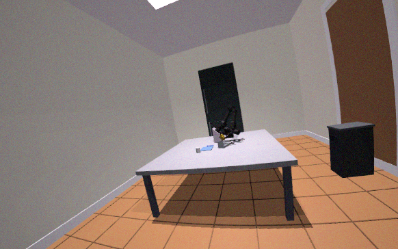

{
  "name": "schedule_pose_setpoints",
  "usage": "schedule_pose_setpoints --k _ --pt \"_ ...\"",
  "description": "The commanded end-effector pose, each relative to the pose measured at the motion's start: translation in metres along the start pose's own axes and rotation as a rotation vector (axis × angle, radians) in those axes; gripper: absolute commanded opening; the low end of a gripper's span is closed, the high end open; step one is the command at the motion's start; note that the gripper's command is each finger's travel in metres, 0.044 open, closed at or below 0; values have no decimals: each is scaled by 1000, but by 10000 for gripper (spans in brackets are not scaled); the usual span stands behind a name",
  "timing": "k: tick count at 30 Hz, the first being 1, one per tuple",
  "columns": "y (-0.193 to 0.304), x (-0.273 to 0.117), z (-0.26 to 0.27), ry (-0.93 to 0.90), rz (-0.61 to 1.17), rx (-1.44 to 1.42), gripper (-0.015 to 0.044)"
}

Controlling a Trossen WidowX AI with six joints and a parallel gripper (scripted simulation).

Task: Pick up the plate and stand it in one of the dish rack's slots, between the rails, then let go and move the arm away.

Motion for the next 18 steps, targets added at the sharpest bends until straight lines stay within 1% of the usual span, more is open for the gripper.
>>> schedule_pose_setpoints --k 1,9,18 --pt "1 -6 0 -61 -42 5 0" --pt "3 -21 3 -193 -114 23 0" --pt "4 -21 3 -195 -115 23 0"
Point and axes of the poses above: the point midway between the two fingers, 35 mm back from their tips, its own x axis out along the fingers, its own z axis across the jaws, y = z × x, the point moved 3 cm from there along -x, back along the fingers, and after that the axes turned 4 degrees about x, right-handed, at the moved point
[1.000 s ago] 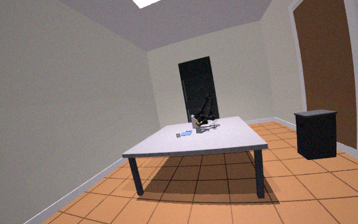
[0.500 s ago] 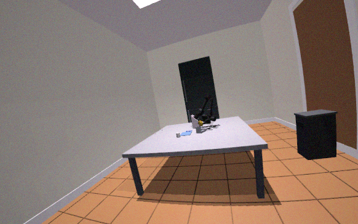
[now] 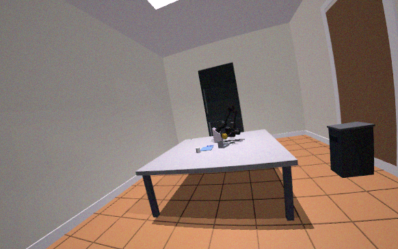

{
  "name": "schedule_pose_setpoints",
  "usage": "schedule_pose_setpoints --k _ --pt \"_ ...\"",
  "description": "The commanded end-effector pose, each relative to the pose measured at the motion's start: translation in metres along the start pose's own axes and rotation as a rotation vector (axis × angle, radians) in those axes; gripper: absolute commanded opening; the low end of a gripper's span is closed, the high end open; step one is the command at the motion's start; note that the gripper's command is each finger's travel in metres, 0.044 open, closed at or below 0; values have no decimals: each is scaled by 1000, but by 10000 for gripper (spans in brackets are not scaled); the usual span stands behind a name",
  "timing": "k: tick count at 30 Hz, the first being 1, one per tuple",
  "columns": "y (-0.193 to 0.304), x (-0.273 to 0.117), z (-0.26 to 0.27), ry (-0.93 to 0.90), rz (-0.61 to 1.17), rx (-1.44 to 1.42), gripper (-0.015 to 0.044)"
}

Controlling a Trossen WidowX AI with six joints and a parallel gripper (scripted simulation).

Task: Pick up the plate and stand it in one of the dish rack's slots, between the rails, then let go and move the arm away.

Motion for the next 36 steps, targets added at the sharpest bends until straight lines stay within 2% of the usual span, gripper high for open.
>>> schedule_pose_setpoints --k 1,19,23,36 --pt "2 1 0 -2 -7 5 0" --pt "29 18 1 0 -3 3 0" --pt "49 20 -1 1 -1 2 0" --pt "46 19 -2 4 7 -10 0"
Point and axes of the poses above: the point midway between the two fingers, 35 mm back from their tips, its own x axis out along the fingers, its own z axis across the jaws, y = z × x, the point moved 3 cm from there along -x, back along the fingers, and after that the axes turned 4 degrees about x, right-handed, at the moved point
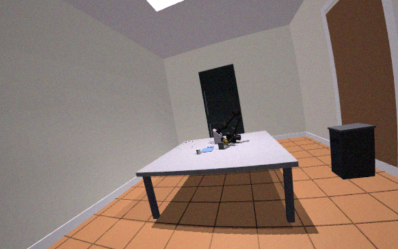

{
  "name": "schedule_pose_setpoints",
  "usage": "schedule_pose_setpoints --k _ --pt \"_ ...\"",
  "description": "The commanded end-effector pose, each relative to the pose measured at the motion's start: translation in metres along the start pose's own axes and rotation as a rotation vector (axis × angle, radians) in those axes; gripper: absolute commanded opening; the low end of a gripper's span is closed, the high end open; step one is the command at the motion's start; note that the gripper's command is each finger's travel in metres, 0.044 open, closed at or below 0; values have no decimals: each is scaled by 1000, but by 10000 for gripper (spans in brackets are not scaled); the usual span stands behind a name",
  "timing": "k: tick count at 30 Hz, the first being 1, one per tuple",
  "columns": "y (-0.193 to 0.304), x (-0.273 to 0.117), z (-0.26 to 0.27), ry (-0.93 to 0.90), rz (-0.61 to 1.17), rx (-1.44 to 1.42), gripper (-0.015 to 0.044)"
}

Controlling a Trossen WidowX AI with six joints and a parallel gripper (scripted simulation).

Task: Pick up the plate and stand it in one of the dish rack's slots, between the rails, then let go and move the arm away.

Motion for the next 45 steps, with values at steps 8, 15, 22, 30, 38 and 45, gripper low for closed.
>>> schedule_pose_setpoints --k 8,15,22,30,38,45 --pt "0 0 0 0 0 0 184" --pt "0 0 0 0 0 0 368" --pt "-1 0 0 1 1 -1 400" --pt "-48 -4 11 14 15 -51 400" --pt "-107 -10 18 -4 -8 -1 400" --pt "-118 -9 21 0 -12 -11 400"
Point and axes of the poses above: the point midway between the two fingers, 35 mm back from their tips, its own x axis out along the fingers, its own z axis across the jaws, y = z × x, the point moved 3 cm from there along -x, back along the fingers, and after that the axes turned 4 degrees about x, right-handed, at the moved point
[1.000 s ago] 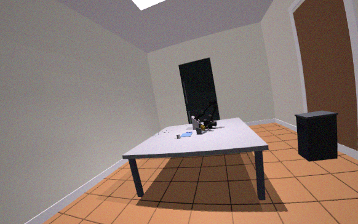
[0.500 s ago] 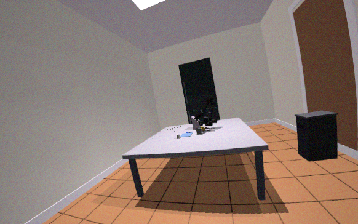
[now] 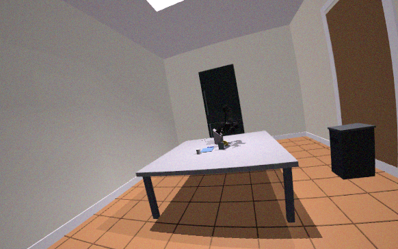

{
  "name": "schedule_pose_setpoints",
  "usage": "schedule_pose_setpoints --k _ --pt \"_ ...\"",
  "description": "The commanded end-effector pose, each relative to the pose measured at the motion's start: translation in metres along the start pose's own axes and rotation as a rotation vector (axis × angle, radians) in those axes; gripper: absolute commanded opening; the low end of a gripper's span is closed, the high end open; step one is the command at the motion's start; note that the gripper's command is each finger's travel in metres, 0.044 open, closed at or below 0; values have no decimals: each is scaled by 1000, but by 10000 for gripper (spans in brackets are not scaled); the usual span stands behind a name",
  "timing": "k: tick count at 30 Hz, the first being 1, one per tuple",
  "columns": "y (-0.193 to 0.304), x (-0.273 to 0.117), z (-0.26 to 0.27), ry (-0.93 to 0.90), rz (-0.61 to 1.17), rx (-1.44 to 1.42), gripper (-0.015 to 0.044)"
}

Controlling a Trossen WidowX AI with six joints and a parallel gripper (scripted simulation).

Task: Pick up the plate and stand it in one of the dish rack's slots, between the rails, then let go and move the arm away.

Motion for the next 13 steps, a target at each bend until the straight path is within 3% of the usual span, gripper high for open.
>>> schedule_pose_setpoints --k 1,13 --pt "-2 3 0 21 9 -45 400" --pt "-8 33 -14 220 133 -378 400"
Point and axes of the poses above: the point midway between the two fingers, 35 mm back from their tips, its own x axis out along the fingers, its own z axis across the jaws, y = z × x, the point moved 3 cm from there along -x, back along the fingers, and after that the axes turned 4 degrees about x, right-handed, at the moved point
